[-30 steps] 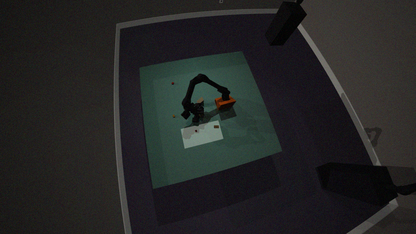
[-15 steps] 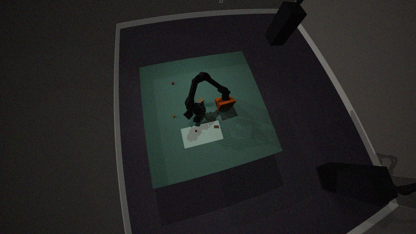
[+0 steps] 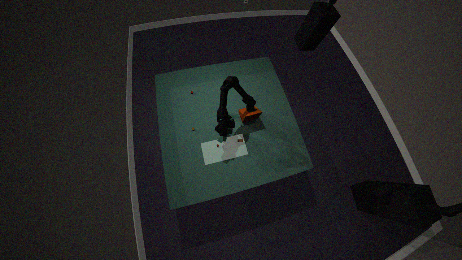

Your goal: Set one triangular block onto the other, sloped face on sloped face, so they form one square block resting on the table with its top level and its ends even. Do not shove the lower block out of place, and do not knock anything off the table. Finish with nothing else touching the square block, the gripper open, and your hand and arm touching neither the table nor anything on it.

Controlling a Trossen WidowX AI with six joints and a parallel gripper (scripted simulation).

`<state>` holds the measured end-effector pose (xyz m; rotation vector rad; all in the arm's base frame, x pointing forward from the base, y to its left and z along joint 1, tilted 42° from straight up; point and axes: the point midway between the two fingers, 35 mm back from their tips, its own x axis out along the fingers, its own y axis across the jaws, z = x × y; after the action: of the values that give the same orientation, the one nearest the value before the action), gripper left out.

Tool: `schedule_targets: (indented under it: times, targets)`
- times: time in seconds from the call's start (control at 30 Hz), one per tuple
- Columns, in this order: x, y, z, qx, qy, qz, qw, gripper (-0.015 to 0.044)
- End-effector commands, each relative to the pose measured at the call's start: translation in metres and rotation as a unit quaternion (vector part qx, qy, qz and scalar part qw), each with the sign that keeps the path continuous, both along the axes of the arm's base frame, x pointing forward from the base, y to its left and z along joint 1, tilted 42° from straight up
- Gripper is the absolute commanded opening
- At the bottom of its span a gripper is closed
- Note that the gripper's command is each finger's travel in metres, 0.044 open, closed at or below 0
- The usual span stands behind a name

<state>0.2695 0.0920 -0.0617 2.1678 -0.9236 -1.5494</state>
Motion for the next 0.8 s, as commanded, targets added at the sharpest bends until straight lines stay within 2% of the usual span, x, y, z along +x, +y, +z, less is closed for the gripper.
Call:
schedule_targets:
  times: [0.0,0.77]
  targets:
    - [-0.006,0.003,0.002,-0.013,-0.039,0.027,0.999,0.0]
    - [-0.045,0.01,-0.011,-0.104,-0.253,0.201,0.941,0.0]
